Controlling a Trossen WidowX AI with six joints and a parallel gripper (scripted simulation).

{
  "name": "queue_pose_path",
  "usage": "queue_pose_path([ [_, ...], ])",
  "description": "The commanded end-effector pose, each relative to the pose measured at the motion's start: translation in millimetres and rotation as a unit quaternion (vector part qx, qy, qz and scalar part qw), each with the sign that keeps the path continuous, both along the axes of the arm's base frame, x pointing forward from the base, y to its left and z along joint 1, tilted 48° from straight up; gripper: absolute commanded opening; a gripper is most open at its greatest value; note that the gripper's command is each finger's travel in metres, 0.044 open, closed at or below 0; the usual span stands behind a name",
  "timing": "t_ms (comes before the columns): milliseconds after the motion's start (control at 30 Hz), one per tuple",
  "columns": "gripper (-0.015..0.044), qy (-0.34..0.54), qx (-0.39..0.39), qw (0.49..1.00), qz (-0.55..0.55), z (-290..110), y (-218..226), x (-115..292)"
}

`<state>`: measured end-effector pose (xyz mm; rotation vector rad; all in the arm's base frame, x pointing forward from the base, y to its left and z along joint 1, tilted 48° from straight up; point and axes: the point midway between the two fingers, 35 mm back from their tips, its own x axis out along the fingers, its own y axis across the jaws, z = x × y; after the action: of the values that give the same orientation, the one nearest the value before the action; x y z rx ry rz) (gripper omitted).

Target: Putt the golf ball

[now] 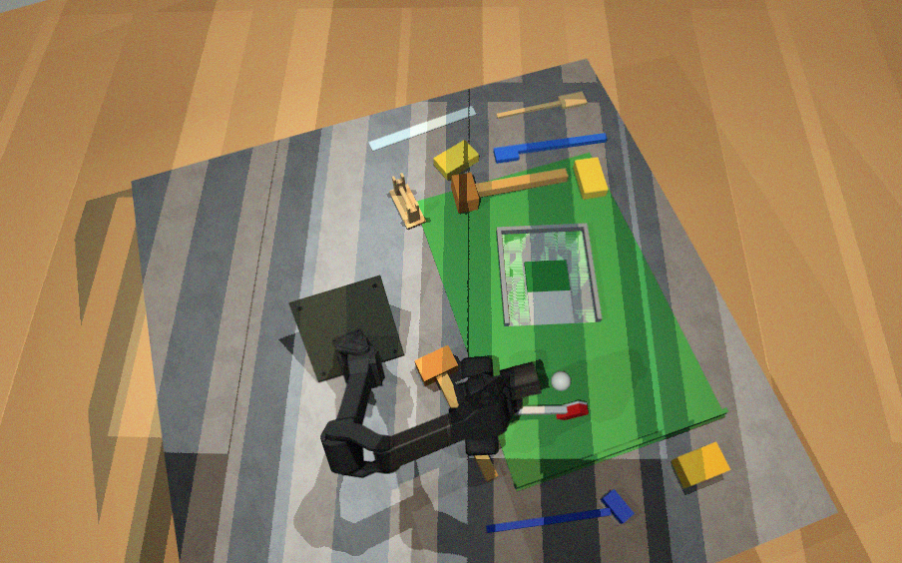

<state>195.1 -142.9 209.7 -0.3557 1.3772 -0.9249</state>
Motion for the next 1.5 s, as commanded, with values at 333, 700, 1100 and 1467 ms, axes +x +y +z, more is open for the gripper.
queue_pose_path([
  [333,0.0000,-0.006,0.004,1.000,-0.002,-17,12,14],
  [700,0.0000,-0.008,-0.002,1.000,-0.001,-91,79,45],
  [1100,0.0000,0.004,0.000,1.000,0.019,-60,114,50],
  [1467,0.0000,0.007,-0.001,1.000,0.022,-56,117,48],
])
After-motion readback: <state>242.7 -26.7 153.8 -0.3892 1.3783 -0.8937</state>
